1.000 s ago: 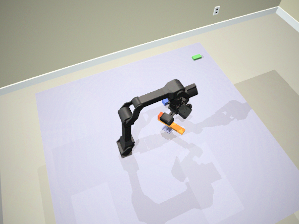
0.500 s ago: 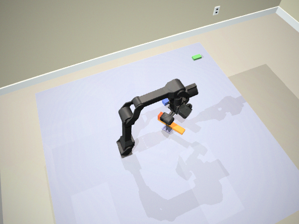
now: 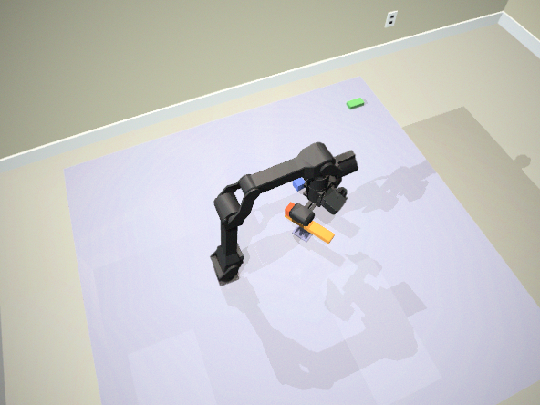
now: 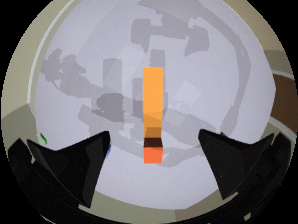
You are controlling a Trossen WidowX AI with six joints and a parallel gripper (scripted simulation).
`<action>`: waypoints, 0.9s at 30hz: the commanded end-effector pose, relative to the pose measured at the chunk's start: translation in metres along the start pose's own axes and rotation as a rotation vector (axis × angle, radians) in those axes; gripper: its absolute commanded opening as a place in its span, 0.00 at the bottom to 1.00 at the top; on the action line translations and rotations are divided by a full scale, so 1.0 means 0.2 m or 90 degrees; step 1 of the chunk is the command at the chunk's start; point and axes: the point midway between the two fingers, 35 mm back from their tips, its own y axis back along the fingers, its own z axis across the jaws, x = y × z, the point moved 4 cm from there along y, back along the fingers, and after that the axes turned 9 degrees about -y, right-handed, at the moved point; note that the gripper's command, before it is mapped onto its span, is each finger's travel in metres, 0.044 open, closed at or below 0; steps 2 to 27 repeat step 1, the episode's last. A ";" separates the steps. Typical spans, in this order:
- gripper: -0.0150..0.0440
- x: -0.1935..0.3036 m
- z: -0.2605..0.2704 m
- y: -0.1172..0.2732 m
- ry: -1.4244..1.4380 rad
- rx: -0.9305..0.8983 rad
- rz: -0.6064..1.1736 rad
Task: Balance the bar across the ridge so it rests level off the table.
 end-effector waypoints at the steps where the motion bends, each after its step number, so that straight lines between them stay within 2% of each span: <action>1: 1.00 0.00 0.00 0.00 0.000 0.001 0.001; 27: 1.00 0.00 0.00 0.00 0.000 0.001 0.001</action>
